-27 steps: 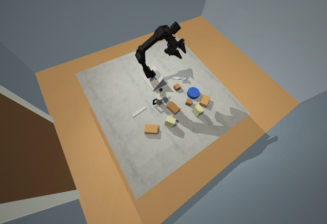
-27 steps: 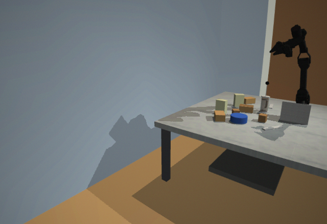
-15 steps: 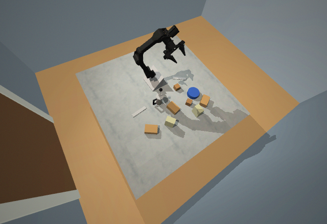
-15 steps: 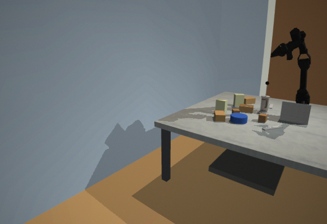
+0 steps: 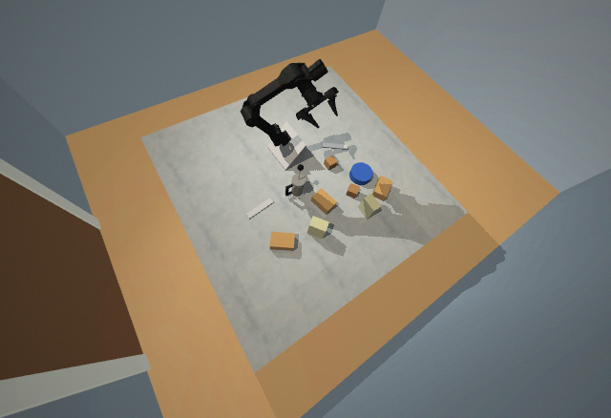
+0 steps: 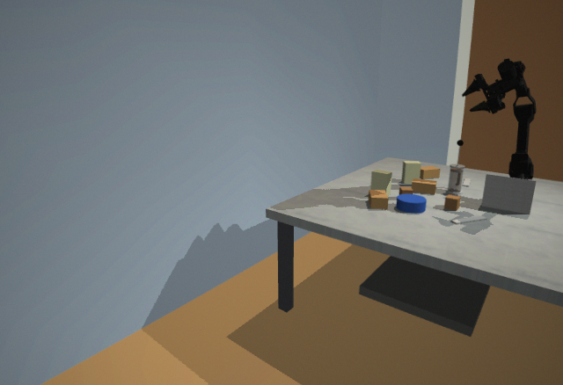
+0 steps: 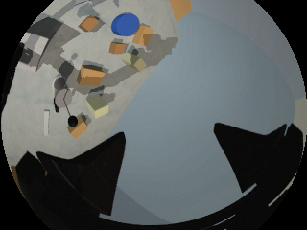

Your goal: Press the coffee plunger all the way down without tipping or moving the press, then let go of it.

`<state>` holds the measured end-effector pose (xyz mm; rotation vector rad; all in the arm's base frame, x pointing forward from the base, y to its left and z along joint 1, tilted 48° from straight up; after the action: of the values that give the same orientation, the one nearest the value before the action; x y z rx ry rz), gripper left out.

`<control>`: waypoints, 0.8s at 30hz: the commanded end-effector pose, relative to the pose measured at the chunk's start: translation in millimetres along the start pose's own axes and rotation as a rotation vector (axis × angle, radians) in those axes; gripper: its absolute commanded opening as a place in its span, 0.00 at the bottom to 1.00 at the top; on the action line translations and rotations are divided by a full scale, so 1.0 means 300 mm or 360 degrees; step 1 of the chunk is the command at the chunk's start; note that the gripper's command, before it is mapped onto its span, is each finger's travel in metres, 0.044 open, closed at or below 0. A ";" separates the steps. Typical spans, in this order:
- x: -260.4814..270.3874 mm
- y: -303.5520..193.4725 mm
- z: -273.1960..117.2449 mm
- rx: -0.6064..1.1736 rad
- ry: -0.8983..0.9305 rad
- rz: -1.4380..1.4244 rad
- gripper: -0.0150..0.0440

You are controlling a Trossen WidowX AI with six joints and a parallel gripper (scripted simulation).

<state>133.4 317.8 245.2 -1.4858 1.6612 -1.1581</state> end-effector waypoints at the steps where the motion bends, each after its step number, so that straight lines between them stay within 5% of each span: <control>1: 0.218 -0.016 0.058 0.0221 0.0050 0.1188 1.00; 24: 0.469 0.019 0.124 0.0505 -0.0245 0.2988 1.00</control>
<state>139.5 221.9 244.0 -0.1895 1.8525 -0.5802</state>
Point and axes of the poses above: the point midway between the two fingers, 35 mm back from their tips, its own z axis out along the fingers, its own x axis across the jaws, y = z × x, the point moved 6 cm from there along -z, back along the fingers, and after that the axes turned 7 degrees about -z, right-handed, at the moved point
